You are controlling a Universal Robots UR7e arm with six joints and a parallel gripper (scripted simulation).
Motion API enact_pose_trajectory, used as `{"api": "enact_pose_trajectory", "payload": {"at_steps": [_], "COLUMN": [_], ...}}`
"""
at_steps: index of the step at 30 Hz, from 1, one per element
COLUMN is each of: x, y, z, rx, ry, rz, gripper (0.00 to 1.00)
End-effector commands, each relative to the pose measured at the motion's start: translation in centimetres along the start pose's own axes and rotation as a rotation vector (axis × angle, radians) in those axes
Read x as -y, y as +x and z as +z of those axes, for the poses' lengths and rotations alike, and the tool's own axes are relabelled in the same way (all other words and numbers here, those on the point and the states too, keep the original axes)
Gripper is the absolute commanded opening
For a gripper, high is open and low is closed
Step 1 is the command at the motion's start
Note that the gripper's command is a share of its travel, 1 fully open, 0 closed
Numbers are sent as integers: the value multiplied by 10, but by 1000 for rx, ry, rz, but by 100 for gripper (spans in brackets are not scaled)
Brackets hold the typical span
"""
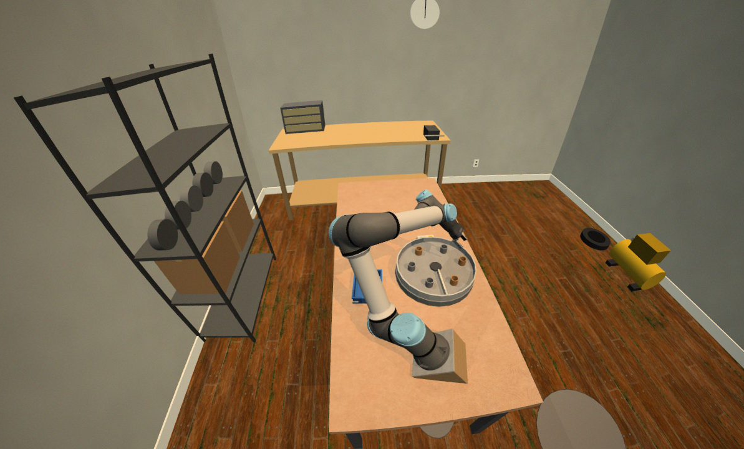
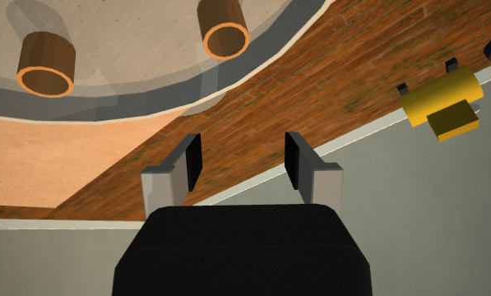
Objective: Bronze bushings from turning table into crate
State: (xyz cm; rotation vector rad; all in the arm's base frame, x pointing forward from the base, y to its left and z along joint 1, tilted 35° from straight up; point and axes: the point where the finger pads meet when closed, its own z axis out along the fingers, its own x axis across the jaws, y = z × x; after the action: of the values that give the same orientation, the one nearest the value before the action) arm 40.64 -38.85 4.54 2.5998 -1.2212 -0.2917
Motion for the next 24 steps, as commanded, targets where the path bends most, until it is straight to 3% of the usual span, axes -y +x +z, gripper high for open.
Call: {"api": "enact_pose_trajectory", "payload": {"at_steps": [1,17,22,24], "x": [-1,-1,-7,-7], "y": [0,0,-27,-27], "z": [0,0,-44,-44], "rx": [-1,-1,-1,-1], "ry": [0,0,0,0], "rz": [1,1,1,1], "gripper": [100,100,100,100]}}
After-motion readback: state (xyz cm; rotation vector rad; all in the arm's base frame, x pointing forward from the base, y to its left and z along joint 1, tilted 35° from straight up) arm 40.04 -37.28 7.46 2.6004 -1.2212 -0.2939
